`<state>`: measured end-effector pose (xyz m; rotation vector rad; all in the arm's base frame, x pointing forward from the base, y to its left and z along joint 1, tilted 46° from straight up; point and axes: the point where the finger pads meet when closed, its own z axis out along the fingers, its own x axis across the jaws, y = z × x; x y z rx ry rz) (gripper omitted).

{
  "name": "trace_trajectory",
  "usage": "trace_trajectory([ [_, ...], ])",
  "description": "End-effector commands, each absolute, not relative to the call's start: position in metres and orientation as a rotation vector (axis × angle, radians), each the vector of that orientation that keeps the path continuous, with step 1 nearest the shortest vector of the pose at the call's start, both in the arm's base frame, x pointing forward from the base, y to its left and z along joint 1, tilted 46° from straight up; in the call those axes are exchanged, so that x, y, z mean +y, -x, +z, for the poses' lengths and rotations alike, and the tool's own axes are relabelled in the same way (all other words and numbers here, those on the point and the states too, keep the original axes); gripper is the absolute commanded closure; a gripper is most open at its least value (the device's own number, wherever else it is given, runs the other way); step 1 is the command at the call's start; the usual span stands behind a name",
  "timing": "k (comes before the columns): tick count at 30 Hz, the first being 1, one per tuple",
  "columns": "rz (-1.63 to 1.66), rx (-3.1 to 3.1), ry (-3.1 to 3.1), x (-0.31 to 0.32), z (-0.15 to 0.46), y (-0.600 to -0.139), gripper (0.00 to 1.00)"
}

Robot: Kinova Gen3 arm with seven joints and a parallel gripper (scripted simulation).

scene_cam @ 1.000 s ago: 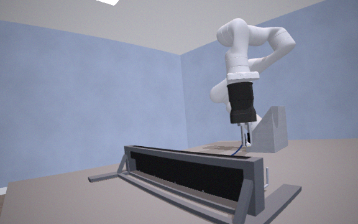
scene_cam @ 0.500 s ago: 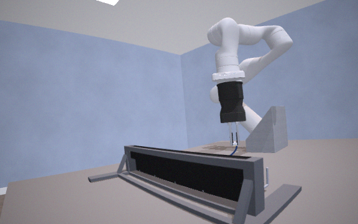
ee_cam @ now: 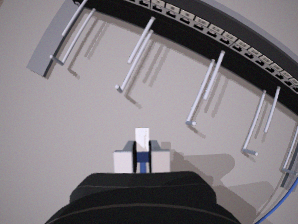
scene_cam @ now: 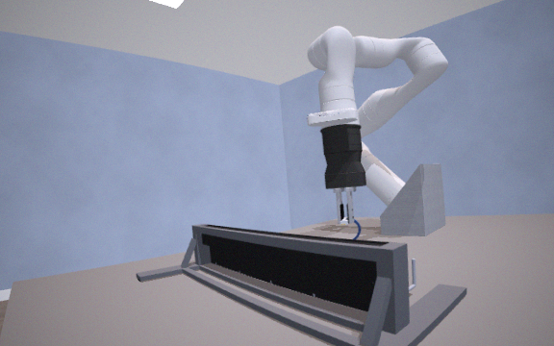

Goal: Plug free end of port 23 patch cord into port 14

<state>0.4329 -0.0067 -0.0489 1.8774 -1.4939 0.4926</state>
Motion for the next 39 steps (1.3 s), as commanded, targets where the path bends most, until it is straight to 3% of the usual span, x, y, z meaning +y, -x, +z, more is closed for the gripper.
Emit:
trace_trajectory([
  [1,0.493,-1.520,-1.858,-0.010,-0.045,-0.434,1.00],
  [39,0.621,-1.799,-1.644,-0.042,-0.006,-0.467,1.00],
])
